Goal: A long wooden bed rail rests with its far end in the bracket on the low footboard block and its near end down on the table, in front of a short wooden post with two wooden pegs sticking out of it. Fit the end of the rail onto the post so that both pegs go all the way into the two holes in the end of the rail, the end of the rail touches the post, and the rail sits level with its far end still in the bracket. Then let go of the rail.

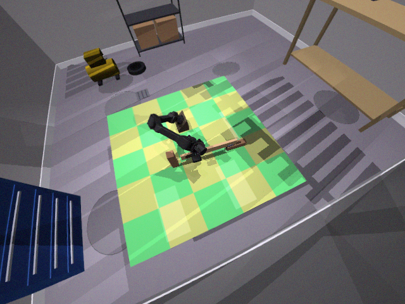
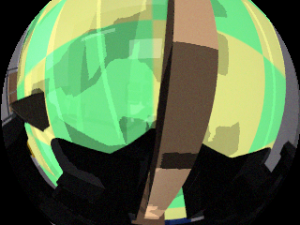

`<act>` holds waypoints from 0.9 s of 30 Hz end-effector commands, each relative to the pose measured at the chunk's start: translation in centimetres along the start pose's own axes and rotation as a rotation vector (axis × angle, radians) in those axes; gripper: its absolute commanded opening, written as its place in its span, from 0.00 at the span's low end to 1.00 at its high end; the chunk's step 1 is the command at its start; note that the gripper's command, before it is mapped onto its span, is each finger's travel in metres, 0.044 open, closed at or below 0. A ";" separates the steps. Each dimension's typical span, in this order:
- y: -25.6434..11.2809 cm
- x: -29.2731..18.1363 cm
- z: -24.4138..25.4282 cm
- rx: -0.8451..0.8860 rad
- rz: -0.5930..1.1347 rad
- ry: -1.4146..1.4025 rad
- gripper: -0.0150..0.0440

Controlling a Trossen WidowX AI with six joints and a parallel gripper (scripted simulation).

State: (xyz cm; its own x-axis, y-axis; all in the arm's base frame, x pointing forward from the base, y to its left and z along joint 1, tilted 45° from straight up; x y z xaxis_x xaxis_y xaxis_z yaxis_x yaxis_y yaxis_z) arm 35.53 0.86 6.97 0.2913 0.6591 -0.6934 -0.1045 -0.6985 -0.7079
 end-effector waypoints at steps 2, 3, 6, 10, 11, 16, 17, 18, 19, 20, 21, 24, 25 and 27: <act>0.0 0.2 0.0 -0.003 -0.014 0.000 0.25; 0.0 0.2 0.0 -0.003 -0.014 0.000 0.25; 0.2 0.2 0.0 -0.003 -0.014 0.000 0.25; 0.2 0.2 0.1 -0.003 -0.014 0.000 0.25; 0.2 0.2 0.1 -0.003 -0.014 0.000 0.25; 0.1 0.2 0.1 -0.003 -0.014 0.000 0.25; 0.1 0.2 0.1 -0.003 -0.014 0.000 0.25; 0.0 0.2 0.1 -0.003 -0.014 0.000 0.25; 0.0 0.2 0.1 -0.003 -0.014 0.000 0.25; 0.0 0.2 0.1 -0.003 -0.014 0.000 0.25; 0.0 0.2 0.1 -0.003 -0.014 0.000 0.25; -0.1 0.2 0.1 -0.003 -0.014 0.000 0.25; -0.1 0.2 0.1 -0.003 -0.014 0.000 0.25; -0.1 0.2 0.1 -0.003 -0.014 0.000 0.25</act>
State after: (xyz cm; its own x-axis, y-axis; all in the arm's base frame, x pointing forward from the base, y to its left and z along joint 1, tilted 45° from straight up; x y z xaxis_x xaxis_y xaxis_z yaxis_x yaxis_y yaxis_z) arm 35.49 0.83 6.79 0.2935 0.6643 -0.6874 -0.1003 -0.6937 -0.7132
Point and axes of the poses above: the point midway between the two fingers, 35 mm back from their tips, its own y axis out along the fingers, its own z axis across the jaws, x = y × z, the point moved 8 cm from there along -y, back along the fingers, and after that the axes turned 6 degrees about y, right-handed, at the moved point
